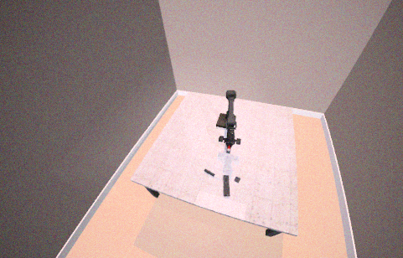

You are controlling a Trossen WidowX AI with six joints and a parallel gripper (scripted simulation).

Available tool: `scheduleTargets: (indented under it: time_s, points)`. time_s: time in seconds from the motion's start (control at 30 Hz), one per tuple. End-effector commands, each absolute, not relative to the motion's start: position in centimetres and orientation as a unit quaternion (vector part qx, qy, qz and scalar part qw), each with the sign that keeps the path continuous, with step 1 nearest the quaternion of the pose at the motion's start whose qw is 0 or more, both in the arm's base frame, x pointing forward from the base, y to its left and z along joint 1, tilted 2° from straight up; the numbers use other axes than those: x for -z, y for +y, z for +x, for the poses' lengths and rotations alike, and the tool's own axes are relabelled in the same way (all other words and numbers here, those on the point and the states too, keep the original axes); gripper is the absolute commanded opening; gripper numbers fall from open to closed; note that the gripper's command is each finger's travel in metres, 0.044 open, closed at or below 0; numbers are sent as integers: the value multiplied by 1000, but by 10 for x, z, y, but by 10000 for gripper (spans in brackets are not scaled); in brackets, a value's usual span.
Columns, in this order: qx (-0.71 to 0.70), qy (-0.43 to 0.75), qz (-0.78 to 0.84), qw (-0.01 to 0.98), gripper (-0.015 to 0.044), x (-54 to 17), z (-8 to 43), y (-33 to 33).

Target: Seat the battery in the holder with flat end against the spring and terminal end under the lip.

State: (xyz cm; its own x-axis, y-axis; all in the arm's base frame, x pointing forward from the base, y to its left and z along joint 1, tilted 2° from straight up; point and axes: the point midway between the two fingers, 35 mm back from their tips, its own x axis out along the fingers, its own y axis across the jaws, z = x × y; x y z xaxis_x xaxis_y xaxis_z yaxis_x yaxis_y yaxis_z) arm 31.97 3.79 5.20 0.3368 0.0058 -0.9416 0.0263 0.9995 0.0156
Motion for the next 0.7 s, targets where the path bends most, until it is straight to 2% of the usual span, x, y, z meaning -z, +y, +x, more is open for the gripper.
scheduleTargets:
  time_s: [0.0,0.67]
  points:
    - [8,566,12,824,84,-51,318,37]
    - [7,517,10,856,84,-42,314,37]
